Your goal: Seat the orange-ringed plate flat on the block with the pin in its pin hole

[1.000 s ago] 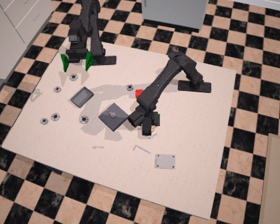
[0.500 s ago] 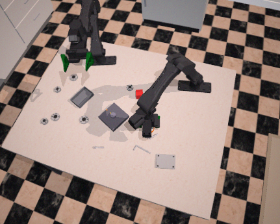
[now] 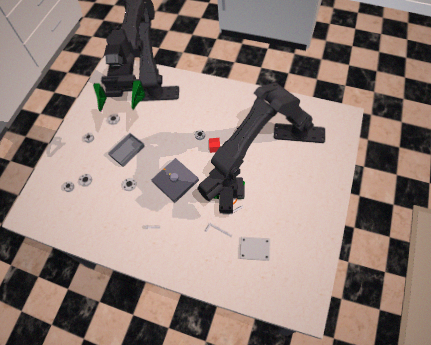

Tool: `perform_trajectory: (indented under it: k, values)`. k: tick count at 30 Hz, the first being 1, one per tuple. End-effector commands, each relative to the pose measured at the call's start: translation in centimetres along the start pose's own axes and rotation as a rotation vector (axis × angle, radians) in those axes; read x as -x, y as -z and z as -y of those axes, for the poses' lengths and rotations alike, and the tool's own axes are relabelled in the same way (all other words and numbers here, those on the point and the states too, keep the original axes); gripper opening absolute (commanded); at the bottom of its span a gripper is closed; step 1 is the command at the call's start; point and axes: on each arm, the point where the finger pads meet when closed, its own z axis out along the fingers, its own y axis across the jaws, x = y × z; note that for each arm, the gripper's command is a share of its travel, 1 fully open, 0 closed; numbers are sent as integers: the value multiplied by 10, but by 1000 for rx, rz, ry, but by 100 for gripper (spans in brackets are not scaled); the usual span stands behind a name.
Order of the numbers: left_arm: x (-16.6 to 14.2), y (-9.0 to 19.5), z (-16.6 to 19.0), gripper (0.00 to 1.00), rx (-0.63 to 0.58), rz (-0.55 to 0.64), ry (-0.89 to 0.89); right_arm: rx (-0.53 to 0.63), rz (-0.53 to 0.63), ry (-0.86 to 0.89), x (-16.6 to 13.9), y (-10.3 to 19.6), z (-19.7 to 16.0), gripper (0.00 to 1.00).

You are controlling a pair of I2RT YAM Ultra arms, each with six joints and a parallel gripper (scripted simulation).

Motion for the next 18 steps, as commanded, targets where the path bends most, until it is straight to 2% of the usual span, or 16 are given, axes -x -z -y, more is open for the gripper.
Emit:
perform_trajectory:
  k: [1, 14, 18]
  values:
    - [15, 19, 9, 0, -43, 63, -3, 4, 77, -5, 32, 10, -3, 100]
    - [14, 20, 9, 0, -44, 64, -2, 4, 77, -5, 32, 10, -3, 100]
    - [12, 28, 6, 0, -35, 54, 0, 4, 77, -5, 32, 10, -3, 100]
